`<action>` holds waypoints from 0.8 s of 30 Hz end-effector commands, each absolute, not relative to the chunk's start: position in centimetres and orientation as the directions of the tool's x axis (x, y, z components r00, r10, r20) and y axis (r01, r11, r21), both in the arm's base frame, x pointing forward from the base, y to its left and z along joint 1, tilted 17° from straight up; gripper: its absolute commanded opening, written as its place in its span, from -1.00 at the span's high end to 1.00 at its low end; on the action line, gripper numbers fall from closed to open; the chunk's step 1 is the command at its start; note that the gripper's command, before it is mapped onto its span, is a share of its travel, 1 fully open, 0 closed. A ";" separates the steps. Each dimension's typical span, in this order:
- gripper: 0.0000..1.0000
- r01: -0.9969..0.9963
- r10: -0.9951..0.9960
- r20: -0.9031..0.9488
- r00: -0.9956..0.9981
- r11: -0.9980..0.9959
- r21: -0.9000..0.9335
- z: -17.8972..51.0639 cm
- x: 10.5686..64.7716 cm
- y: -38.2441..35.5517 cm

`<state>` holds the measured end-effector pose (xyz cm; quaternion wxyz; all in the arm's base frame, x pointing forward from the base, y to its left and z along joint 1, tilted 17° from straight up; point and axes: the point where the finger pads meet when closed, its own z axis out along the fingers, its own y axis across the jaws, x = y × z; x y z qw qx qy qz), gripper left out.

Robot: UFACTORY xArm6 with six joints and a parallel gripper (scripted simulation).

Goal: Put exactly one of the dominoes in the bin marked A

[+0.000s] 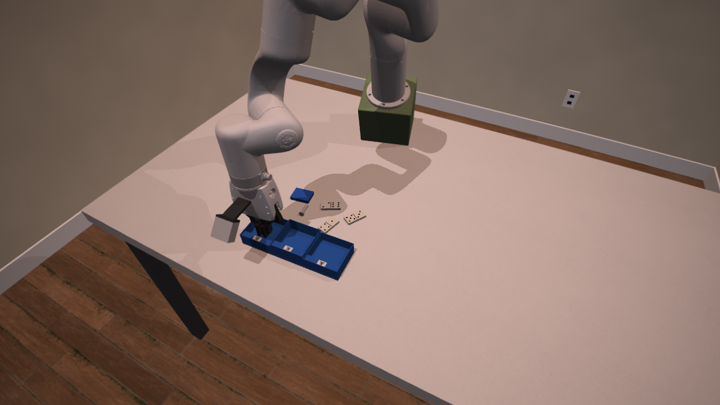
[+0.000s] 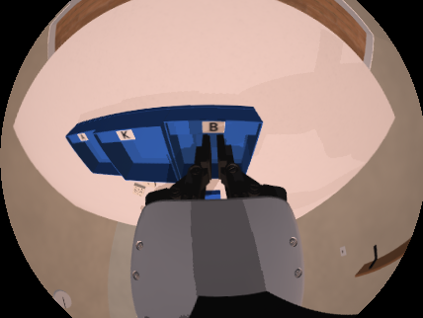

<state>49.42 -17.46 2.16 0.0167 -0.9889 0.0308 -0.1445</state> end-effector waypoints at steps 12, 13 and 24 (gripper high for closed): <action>0.85 -0.056 -0.066 0.288 0.955 -0.998 -0.041 3.1 49.3 -17.5; 0.85 -0.056 -0.066 0.288 0.955 -0.998 -0.041 3.2 49.3 -17.5; 0.85 -0.056 -0.066 0.288 0.955 -0.998 -0.041 4.3 48.9 -17.6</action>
